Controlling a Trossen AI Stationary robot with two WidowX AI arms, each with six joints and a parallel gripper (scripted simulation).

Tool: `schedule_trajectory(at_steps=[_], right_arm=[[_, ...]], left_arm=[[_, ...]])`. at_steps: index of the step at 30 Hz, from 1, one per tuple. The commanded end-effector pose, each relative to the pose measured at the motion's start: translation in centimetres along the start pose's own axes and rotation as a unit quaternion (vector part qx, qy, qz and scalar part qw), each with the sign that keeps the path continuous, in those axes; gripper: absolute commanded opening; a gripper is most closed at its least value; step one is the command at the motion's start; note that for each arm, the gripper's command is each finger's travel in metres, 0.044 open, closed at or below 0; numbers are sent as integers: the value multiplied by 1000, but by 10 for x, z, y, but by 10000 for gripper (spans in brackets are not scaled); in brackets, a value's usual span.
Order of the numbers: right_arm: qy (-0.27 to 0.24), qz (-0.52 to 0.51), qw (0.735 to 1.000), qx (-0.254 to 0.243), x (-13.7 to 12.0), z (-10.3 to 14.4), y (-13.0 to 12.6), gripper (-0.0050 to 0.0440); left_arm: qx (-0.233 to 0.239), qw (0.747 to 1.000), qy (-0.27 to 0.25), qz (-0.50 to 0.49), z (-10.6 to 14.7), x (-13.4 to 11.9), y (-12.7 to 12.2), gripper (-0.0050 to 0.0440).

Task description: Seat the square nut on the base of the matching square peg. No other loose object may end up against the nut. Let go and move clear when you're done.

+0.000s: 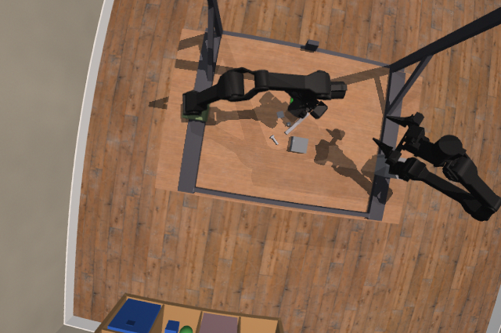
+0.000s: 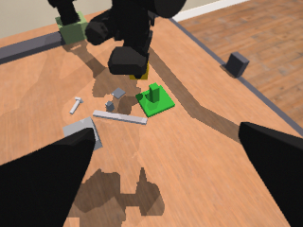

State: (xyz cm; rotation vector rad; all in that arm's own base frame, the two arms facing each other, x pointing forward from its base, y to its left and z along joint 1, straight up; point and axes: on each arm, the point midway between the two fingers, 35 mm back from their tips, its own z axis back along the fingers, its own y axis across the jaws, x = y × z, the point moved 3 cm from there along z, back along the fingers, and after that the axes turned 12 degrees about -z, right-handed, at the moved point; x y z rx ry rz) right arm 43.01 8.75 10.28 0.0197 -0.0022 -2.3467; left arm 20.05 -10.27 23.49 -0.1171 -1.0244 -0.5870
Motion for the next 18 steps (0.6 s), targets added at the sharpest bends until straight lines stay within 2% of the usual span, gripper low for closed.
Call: schedule_trajectory(at_steps=[1, 5, 13, 18], right_arm=[[5, -1, 1000, 4, -21, 9, 1, 158], [4, -1, 1000, 5, -32, 9, 0, 158], [5, -1, 1000, 5, -38, 9, 0, 158], [5, 59, 998, 5, -37, 9, 1, 158]], left_arm=[[2, 1000, -8, 0, 4, 5, 0, 440], [2, 1000, -8, 1, 4, 6, 1, 440], [1, 1000, -5, 0, 3, 4, 0, 440], [1, 1000, -5, 0, 3, 4, 0, 440]])
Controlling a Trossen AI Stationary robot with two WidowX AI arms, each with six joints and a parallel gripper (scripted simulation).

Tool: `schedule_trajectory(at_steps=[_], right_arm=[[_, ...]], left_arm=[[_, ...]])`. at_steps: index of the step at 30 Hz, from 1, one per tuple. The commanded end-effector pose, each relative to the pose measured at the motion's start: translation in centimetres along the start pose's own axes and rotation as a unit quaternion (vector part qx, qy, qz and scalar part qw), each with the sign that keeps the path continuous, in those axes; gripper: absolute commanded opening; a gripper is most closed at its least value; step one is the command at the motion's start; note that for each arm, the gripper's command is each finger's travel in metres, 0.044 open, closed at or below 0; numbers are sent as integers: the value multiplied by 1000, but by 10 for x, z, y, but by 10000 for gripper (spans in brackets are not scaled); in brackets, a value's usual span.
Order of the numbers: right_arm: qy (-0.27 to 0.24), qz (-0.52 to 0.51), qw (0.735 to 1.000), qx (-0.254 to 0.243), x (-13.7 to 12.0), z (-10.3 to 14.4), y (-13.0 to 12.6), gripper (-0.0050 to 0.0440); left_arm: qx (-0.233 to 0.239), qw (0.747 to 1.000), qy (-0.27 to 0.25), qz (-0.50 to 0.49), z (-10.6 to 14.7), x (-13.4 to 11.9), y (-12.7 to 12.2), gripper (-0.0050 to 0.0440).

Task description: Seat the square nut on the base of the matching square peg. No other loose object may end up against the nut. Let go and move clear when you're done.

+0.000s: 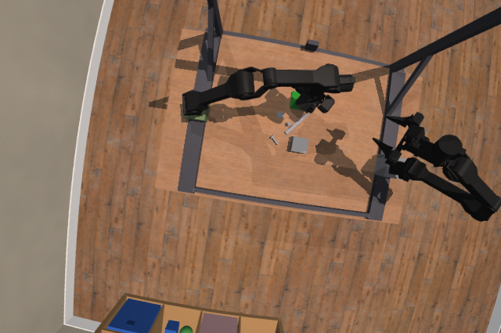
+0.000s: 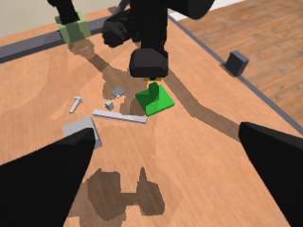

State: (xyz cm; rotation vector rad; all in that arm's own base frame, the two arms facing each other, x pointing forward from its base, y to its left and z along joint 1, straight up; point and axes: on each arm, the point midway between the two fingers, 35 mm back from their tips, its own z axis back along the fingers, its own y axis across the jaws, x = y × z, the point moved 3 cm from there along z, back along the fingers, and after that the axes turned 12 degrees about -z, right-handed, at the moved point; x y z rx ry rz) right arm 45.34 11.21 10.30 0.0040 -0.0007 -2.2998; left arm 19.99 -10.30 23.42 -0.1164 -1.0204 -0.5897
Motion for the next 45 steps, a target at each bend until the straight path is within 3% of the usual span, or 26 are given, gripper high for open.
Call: schedule_trajectory(at_steps=[1, 4, 15, 28, 33, 37, 45], right_arm=[[10, 64, 998, 9, -3, 9, 1, 158], [9, 138, 990, 9, -3, 9, 1, 158], [8, 253, 967, 10, -3, 9, 1, 158], [3, 253, 968, 4, -1, -10, 0, 158], [5, 253, 968, 6, -1, -8, 0, 158], [2, 253, 968, 2, -2, -22, -1, 158], [11, 252, 968, 13, -3, -11, 1, 158]], left_arm=[[2, 1000, -7, 1, 3, 4, 1, 440], [2, 1000, -7, 1, 3, 4, 1, 440], [2, 1000, -7, 1, 3, 4, 1, 440], [2, 1000, -7, 1, 3, 4, 1, 440], [2, 1000, -7, 1, 3, 4, 1, 440], [2, 1000, -7, 1, 3, 4, 1, 440], [2, 1000, -7, 1, 3, 4, 1, 440]])
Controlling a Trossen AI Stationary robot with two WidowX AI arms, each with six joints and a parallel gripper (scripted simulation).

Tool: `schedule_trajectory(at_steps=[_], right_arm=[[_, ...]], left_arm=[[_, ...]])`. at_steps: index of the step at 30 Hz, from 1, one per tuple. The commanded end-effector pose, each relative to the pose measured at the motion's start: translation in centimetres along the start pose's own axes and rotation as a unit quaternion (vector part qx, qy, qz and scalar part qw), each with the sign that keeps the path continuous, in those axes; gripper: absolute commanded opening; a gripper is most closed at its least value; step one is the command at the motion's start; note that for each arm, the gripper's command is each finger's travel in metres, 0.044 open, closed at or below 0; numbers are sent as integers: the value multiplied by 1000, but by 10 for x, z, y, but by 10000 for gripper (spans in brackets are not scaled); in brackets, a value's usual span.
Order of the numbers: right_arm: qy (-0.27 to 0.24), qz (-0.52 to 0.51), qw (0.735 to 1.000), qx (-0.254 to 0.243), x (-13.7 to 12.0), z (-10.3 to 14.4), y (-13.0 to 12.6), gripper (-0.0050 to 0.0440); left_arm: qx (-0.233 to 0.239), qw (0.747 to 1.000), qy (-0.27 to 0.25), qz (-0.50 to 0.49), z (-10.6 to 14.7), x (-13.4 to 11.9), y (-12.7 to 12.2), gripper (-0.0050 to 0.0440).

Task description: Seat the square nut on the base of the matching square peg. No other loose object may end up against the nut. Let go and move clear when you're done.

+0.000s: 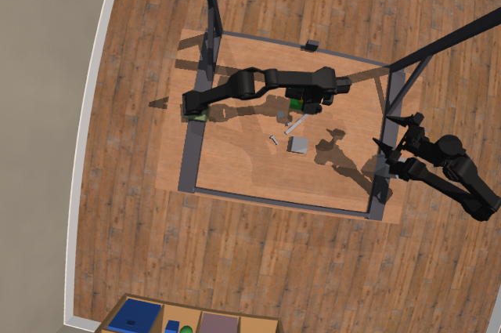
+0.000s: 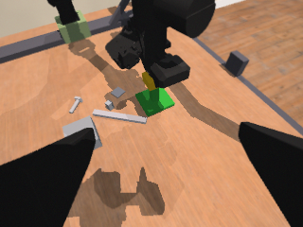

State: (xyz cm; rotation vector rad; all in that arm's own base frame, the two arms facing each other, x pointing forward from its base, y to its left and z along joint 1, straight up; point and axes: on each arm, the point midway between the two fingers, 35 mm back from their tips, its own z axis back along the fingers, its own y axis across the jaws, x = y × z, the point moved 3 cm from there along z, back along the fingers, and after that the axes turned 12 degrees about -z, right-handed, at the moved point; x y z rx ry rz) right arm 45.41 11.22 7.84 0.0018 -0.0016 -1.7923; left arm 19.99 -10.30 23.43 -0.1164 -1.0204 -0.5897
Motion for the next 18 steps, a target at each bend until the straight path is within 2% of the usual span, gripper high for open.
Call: schedule_trajectory(at_steps=[1, 3, 9, 14, 16, 18], right_arm=[[8, 1, 1000, 15, -2, 13, 2, 158], [8, 1, 1000, 15, -2, 13, 2, 158], [2, 1, 1000, 3, -2, -13, -1, 158], [2, 0, 1000, 3, -2, -13, -1, 158], [8, 1, 1000, 15, -2, -2, 2, 158], [8, 1, 1000, 15, -2, -2, 2, 158]], left_arm=[[2, 1000, -7, 1, 3, 4, 1, 440], [2, 1000, -7, 1, 3, 4, 1, 440], [2, 1000, -7, 1, 3, 4, 1, 440], [2, 1000, -7, 1, 3, 4, 1, 440], [2, 1000, -7, 1, 3, 4, 1, 440], [2, 1000, -7, 1, 3, 4, 1, 440]])
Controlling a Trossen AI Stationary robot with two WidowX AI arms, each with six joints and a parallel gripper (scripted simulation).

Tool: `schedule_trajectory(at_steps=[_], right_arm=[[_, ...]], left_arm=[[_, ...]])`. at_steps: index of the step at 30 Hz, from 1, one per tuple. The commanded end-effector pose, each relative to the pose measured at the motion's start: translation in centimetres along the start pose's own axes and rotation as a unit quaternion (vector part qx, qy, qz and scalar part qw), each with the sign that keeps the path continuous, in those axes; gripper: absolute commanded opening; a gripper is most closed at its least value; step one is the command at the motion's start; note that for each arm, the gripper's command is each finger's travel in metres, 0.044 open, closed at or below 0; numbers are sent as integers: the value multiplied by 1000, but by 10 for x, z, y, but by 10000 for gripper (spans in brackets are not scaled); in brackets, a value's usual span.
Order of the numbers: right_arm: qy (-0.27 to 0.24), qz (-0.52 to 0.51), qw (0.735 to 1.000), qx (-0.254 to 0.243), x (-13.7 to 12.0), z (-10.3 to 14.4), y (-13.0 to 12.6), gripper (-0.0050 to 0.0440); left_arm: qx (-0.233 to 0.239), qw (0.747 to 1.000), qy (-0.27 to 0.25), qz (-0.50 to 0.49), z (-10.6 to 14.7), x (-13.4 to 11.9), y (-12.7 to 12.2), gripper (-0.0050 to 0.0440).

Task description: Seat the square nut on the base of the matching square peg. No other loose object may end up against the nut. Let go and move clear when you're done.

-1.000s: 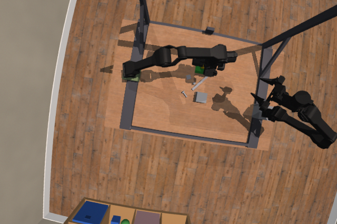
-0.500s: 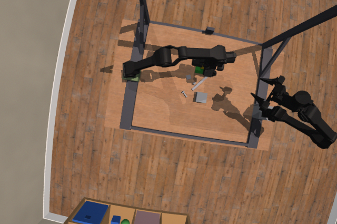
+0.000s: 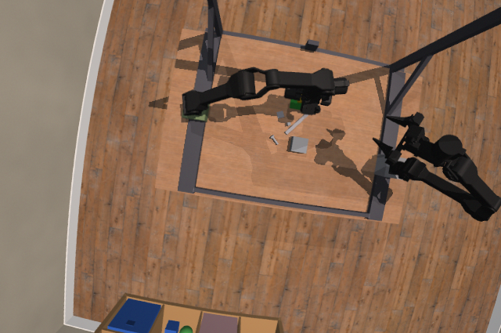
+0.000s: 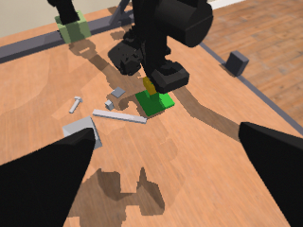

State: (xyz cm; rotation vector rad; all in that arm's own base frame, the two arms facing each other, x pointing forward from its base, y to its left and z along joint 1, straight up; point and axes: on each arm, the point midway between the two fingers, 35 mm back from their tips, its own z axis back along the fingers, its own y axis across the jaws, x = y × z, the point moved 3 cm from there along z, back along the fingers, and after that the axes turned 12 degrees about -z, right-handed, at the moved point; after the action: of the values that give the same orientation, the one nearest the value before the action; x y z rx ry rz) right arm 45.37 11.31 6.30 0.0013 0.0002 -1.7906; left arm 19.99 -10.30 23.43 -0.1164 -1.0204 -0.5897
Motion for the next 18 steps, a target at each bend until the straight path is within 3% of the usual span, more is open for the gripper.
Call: schedule_trajectory(at_steps=[1, 18], right_arm=[[7, 0, 1000, 16, -2, 14, 3, 158], [1, 0, 1000, 4, 1, -39, 0, 158]], left_arm=[[2, 1000, -7, 1, 3, 4, 1, 440], [2, 1000, -7, 1, 3, 4, 1, 440]])
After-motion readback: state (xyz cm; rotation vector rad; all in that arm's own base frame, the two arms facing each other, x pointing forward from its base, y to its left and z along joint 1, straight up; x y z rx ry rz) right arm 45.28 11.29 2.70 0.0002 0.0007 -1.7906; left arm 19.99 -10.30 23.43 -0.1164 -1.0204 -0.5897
